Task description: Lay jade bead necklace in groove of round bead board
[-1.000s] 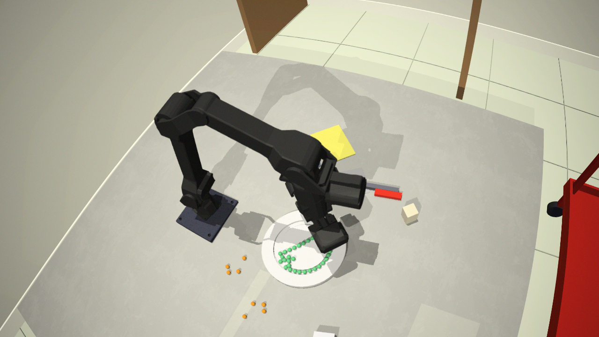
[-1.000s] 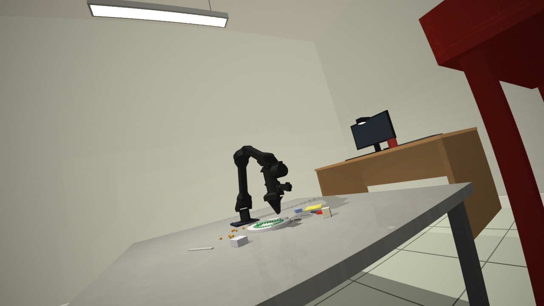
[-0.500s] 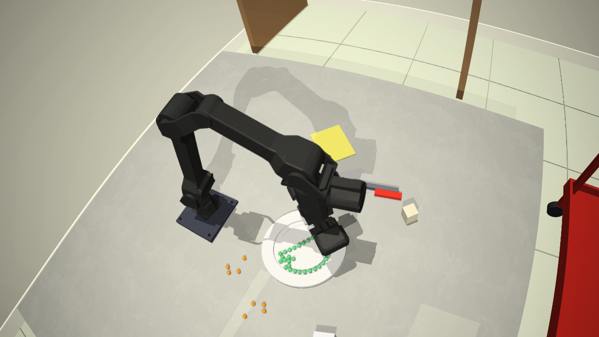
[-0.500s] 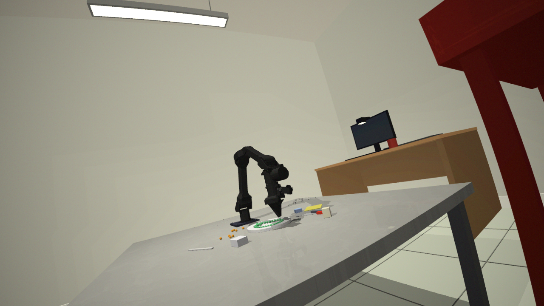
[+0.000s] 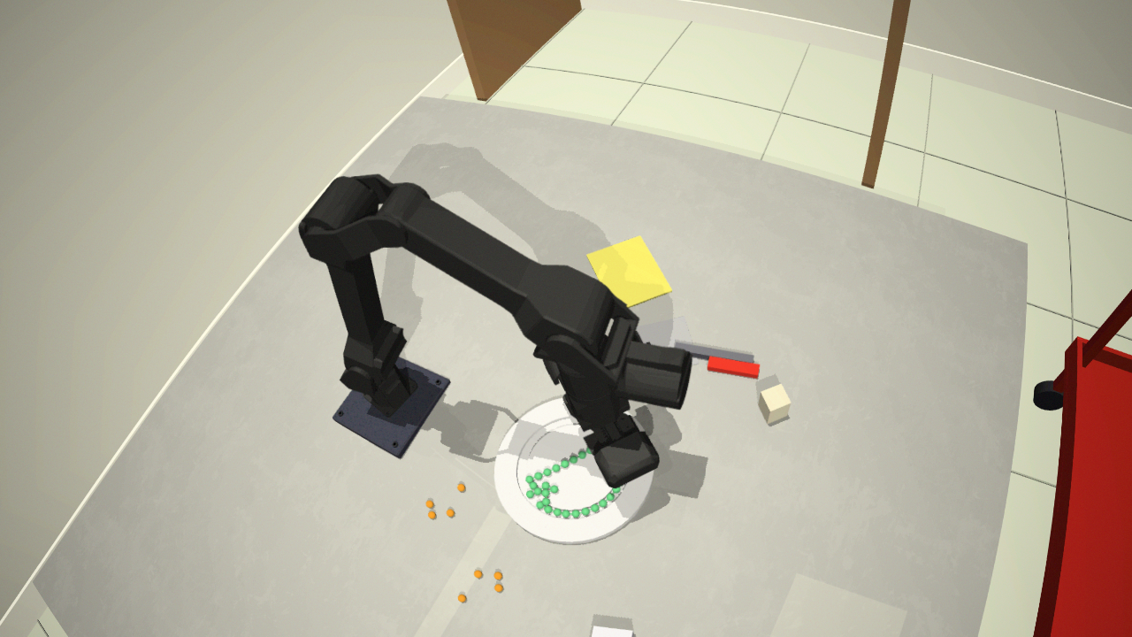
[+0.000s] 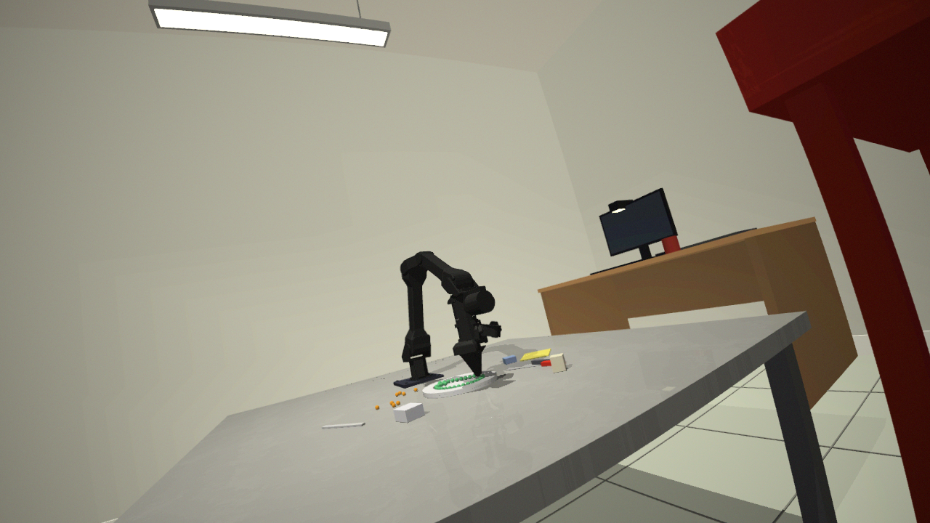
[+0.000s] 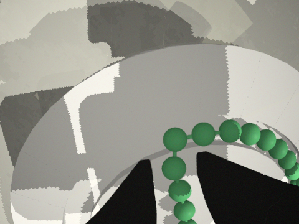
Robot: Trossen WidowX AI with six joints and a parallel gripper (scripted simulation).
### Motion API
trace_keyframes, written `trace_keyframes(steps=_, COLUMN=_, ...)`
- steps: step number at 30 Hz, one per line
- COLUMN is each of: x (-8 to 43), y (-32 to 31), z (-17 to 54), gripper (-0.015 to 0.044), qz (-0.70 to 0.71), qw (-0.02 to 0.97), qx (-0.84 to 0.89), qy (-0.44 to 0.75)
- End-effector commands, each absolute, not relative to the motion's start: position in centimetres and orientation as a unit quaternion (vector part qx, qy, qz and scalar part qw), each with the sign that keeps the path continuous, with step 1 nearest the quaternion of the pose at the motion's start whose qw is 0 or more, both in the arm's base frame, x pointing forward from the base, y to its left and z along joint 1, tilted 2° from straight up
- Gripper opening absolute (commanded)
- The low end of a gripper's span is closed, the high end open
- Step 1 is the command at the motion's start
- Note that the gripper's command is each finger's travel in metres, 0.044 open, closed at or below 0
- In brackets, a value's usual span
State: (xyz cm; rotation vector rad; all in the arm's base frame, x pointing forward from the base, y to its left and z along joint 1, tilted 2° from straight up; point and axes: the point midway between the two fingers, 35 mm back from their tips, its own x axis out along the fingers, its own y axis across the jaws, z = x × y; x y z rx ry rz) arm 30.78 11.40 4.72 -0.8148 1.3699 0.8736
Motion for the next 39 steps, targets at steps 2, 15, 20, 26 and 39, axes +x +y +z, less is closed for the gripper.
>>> trace_keyframes(steps=2, x=30.81, y=11.41, z=4.78, gripper=0.0, qz=0.379, qw=0.615, qx=-0.354, qy=0.594)
trace_keyframes(steps=15, x=30.81, y=11.41, z=4.78, gripper=0.0, qz=0.379, qw=0.615, qx=-0.354, qy=0.594)
trace_keyframes(steps=20, x=30.81, y=11.41, z=4.78, gripper=0.0, qz=0.379, qw=0.615, qx=-0.354, qy=0.594)
trace_keyframes(steps=26, x=30.81, y=11.41, z=4.78, gripper=0.0, qz=0.379, qw=0.615, qx=-0.354, qy=0.594)
trace_keyframes(steps=39, x=30.75, y=11.34, z=5.35, gripper=0.0, qz=0.38, qw=0.613, qx=-0.355, qy=0.595)
